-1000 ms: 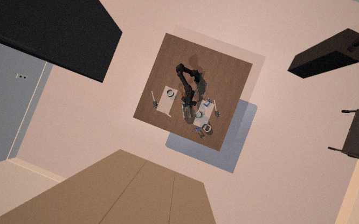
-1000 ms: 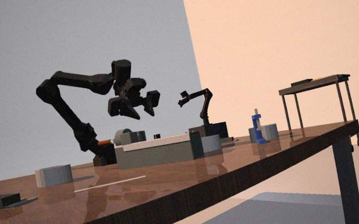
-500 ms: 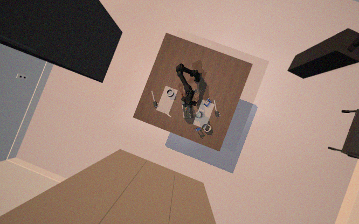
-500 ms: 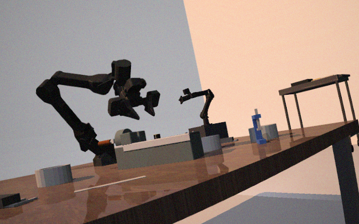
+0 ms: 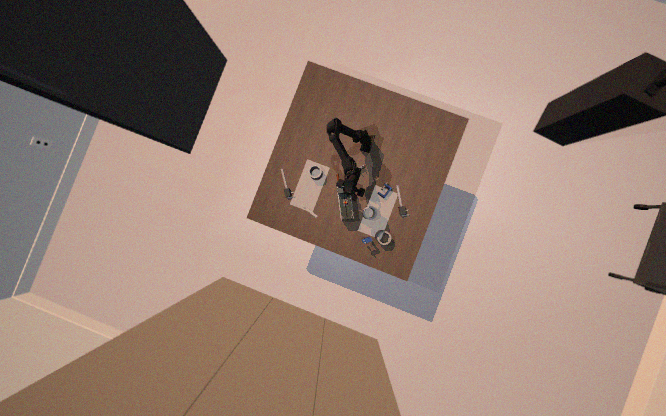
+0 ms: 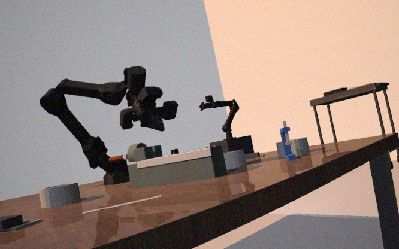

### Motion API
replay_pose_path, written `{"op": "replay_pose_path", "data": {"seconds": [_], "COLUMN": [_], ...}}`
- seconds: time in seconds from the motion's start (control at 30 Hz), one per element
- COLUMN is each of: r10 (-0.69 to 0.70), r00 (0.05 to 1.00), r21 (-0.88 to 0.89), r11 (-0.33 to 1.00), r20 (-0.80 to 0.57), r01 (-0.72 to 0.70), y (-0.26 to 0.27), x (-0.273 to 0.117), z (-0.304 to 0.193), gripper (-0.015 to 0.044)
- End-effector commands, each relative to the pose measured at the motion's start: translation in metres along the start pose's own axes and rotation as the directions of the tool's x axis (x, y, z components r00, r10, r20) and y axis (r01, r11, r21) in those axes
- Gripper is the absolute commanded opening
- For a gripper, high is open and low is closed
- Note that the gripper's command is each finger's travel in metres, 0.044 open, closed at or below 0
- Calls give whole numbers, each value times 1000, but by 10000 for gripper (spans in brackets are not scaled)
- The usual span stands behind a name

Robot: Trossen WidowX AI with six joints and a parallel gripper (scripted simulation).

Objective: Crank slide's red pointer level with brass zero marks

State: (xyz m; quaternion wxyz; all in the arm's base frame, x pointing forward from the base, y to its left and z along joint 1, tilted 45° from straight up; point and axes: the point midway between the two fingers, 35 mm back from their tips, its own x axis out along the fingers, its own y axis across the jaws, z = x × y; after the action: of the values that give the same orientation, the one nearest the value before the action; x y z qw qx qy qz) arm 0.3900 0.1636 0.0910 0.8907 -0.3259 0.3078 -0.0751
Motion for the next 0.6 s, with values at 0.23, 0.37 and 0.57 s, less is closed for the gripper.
{"op": "replay_pose_path", "data": {"seconds": [0.23,0.37,0.57], "r10": [0,0,0], "r00": [1000,1000,1000], "r21": [0,0,0], "r11": [1000,1000,1000], "r20": [0,0,0], "r01": [0,0,0], "y": [0,0,0], "x": [0,0,0], "z": [0,0,0], "gripper": [0,26,184]}}
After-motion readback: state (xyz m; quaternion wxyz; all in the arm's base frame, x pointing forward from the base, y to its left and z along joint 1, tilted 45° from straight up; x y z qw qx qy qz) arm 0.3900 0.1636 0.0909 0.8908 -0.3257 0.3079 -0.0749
